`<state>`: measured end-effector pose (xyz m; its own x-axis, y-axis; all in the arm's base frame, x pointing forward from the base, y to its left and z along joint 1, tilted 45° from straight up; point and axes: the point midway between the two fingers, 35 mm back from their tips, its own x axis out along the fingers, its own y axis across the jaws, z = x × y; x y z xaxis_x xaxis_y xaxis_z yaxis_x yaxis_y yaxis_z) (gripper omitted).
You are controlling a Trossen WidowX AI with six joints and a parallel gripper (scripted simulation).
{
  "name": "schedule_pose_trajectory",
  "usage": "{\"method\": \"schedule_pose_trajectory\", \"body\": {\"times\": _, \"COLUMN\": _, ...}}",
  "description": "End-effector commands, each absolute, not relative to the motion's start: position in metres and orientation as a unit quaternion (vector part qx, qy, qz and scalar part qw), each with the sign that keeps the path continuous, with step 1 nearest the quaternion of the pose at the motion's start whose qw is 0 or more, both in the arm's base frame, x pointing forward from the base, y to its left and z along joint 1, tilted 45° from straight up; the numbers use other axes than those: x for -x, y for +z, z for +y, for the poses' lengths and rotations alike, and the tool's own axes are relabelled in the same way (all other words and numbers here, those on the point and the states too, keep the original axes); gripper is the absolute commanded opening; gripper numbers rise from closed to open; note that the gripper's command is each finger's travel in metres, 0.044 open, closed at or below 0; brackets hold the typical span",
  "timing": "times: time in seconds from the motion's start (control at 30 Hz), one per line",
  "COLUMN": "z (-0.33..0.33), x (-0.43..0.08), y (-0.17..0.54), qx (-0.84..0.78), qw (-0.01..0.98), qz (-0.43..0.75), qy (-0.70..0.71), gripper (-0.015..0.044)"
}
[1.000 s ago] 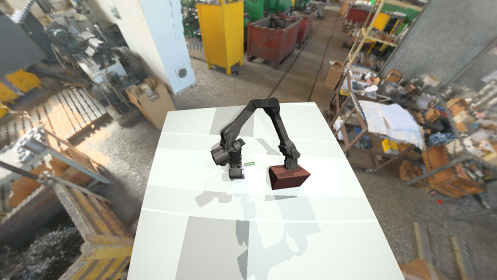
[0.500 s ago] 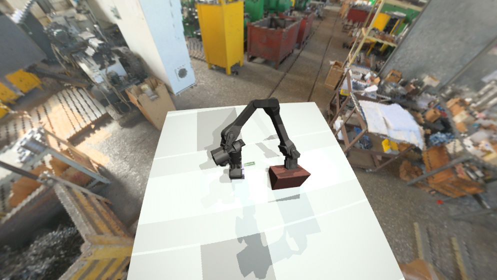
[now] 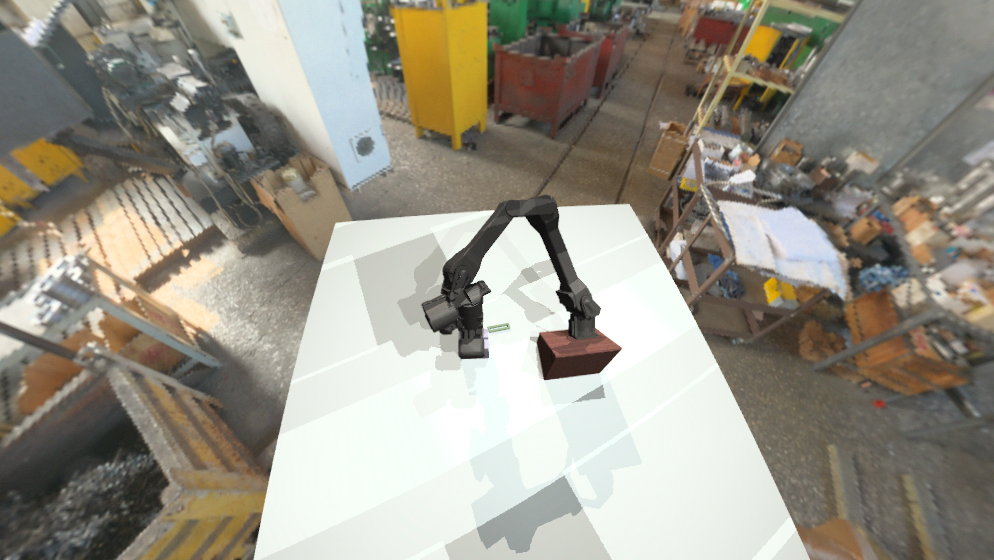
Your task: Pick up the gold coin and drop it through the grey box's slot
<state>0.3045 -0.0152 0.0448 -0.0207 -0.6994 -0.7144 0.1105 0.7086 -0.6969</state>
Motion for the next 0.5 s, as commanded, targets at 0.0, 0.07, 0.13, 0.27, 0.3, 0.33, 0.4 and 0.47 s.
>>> {"method": "schedule_pose_trajectory", "body": {"times": 0.0, "z": -0.0177, "x": -0.3033, "y": 0.0429, "qx": 0.232, "qw": 0.659, "qz": 0.647, "qy": -0.305, "gripper": 0.0}}
{"method": "schedule_pose_trajectory", "body": {"times": 0.07, "z": -0.0183, "x": -0.3032, "y": 0.0422, "qx": 0.232, "qw": 0.659, "qz": 0.647, "qy": -0.305, "gripper": 0.0}}
{"method": "schedule_pose_trajectory", "body": {"times": 0.13, "z": -0.019, "x": -0.3031, "y": 0.0416, "qx": 0.232, "qw": 0.659, "qz": 0.647, "qy": -0.305, "gripper": 0.0}}
{"method": "schedule_pose_trajectory", "body": {"times": 0.27, "z": -0.017, "x": -0.3045, "y": 0.0431, "qx": 0.228, "qw": 0.662, "qz": 0.645, "qy": -0.306, "gripper": 0.0105}}
{"method": "schedule_pose_trajectory", "body": {"times": 0.3, "z": -0.017, "x": -0.3045, "y": 0.0431, "qx": 0.228, "qw": 0.662, "qz": 0.645, "qy": -0.306, "gripper": 0.0131}}
{"method": "schedule_pose_trajectory", "body": {"times": 0.33, "z": -0.017, "x": -0.3045, "y": 0.0431, "qx": 0.228, "qw": 0.662, "qz": 0.645, "qy": -0.306, "gripper": 0.0157}}
{"method": "schedule_pose_trajectory", "body": {"times": 0.4, "z": -0.017, "x": -0.3045, "y": 0.0431, "qx": 0.228, "qw": 0.662, "qz": 0.645, "qy": -0.306, "gripper": 0.0161}}
{"method": "schedule_pose_trajectory", "body": {"times": 0.47, "z": -0.017, "x": -0.3045, "y": 0.0431, "qx": 0.228, "qw": 0.662, "qz": 0.645, "qy": -0.306, "gripper": 0.0161}}
